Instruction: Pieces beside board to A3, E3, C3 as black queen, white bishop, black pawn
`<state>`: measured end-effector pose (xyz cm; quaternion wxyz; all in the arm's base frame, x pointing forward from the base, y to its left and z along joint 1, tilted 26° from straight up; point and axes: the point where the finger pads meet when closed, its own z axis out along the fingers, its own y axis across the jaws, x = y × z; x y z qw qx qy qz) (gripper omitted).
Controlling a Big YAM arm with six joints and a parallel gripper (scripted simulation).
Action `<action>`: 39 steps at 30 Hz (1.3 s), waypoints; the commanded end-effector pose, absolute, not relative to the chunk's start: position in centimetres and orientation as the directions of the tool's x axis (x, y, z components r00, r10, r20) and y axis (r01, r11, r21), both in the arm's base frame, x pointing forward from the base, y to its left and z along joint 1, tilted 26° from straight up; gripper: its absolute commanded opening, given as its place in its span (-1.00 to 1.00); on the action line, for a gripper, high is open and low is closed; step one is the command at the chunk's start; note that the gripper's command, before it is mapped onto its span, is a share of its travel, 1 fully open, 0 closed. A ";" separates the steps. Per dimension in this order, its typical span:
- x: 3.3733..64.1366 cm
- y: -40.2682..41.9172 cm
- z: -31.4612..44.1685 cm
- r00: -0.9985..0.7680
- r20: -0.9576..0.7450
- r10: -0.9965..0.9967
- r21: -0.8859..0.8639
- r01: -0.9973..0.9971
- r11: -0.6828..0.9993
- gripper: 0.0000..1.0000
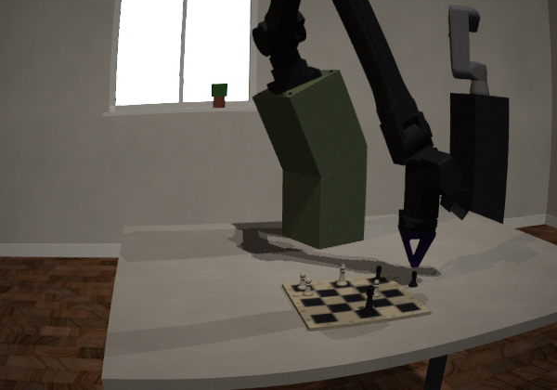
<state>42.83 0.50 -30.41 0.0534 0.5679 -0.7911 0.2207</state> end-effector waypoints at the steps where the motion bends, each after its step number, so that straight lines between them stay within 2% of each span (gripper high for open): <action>1: 42.0 -0.2 -31.3 -0.344 0.344 -0.874 -0.268 -0.928 0.260 -0.35; 39: 42.7 -1.6 -34.2 -0.348 0.339 -0.874 -0.276 -0.925 0.261 -0.35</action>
